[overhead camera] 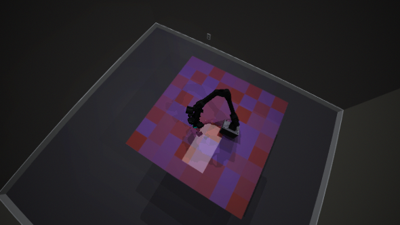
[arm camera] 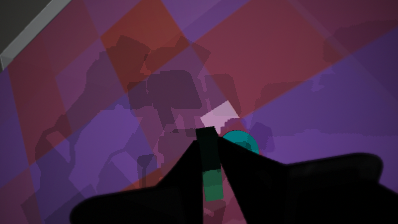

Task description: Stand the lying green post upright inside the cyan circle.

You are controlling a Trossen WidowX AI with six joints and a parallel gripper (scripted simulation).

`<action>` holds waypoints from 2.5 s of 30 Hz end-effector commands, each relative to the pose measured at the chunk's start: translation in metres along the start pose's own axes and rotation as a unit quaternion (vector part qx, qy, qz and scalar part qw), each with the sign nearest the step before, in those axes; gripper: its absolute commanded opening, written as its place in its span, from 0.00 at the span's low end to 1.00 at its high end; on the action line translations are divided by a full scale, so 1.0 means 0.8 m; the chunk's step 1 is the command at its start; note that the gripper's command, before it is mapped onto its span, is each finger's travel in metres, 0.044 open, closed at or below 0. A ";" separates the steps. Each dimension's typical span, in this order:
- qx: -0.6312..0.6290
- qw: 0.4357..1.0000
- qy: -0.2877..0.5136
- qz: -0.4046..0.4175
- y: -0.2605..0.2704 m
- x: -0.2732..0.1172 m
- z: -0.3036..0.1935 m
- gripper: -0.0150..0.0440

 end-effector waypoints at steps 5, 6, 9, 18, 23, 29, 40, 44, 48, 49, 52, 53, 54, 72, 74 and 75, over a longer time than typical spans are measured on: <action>-0.002 0.999 -0.032 0.009 0.000 0.002 -0.002 0.29; -0.002 0.999 -0.035 0.010 0.000 0.002 -0.002 0.29; -0.003 0.999 -0.046 0.013 0.000 0.003 -0.002 0.29; -0.005 0.997 -0.079 0.020 -0.001 0.004 -0.003 0.29; -0.006 0.995 -0.097 0.023 -0.002 0.005 -0.003 0.29; -0.008 0.992 -0.120 0.026 -0.003 0.005 -0.004 0.29; -0.013 0.987 -0.160 0.029 -0.004 0.005 -0.006 0.29; -0.015 0.984 -0.175 0.029 -0.005 0.004 -0.006 0.29; -0.018 0.981 -0.190 0.029 -0.005 0.004 -0.007 0.29; -0.018 0.980 -0.194 0.029 -0.005 0.004 -0.007 0.29; -0.020 0.978 -0.205 0.028 -0.006 0.003 -0.008 0.29; -0.021 0.977 -0.208 0.028 -0.006 0.003 -0.008 0.29; -0.021 0.977 -0.212 0.028 -0.006 0.002 -0.008 0.29; -0.035 0.960 -0.277 0.018 -0.008 -0.004 -0.013 0.29; -0.037 0.958 -0.284 0.017 -0.008 -0.005 -0.014 0.29; -0.037 0.957 -0.288 0.016 -0.008 -0.005 -0.014 0.29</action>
Point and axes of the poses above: the point midway between the two fingers, 35 mm back from their tips, its own x axis out along the fingers, its own y axis across the jaws, z = x × y, the point moved 1 cm from there along -x, back along the fingers
